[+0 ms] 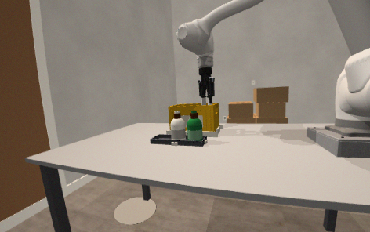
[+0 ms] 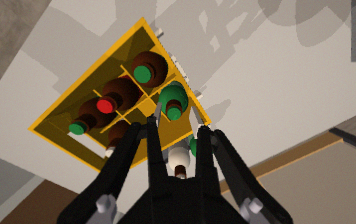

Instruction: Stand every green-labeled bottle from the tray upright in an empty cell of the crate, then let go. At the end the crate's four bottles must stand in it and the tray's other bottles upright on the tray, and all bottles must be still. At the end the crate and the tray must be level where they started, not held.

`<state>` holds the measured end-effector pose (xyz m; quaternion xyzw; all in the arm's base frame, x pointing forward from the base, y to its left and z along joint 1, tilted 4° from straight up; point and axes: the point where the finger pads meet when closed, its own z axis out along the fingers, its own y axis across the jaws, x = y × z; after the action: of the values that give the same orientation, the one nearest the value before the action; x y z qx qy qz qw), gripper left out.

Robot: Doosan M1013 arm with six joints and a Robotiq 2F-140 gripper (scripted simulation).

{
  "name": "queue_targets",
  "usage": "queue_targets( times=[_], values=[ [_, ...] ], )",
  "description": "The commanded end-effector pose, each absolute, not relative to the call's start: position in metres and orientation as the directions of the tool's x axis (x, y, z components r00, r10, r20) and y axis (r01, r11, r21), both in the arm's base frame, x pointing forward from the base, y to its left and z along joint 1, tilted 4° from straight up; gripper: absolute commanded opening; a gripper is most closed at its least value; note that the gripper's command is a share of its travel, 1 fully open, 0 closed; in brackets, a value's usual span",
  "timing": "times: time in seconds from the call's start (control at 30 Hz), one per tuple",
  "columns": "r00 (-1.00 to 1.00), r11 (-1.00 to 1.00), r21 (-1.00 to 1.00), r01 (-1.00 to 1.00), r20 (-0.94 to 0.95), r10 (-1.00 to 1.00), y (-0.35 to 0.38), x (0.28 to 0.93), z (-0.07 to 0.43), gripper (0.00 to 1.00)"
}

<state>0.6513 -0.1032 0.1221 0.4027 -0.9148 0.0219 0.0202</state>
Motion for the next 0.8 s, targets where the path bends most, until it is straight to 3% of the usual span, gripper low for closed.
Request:
queue_targets(
  times=[0.0,0.77],
  values=[
    [-0.670,0.670,-0.029,-0.742,0.057,-0.740,-0.105,0.652,0.133,0.38],
    [-0.670,0.670,-0.029,-0.742,0.057,-0.740,-0.102,0.653,0.182,0.38]
  ],
)
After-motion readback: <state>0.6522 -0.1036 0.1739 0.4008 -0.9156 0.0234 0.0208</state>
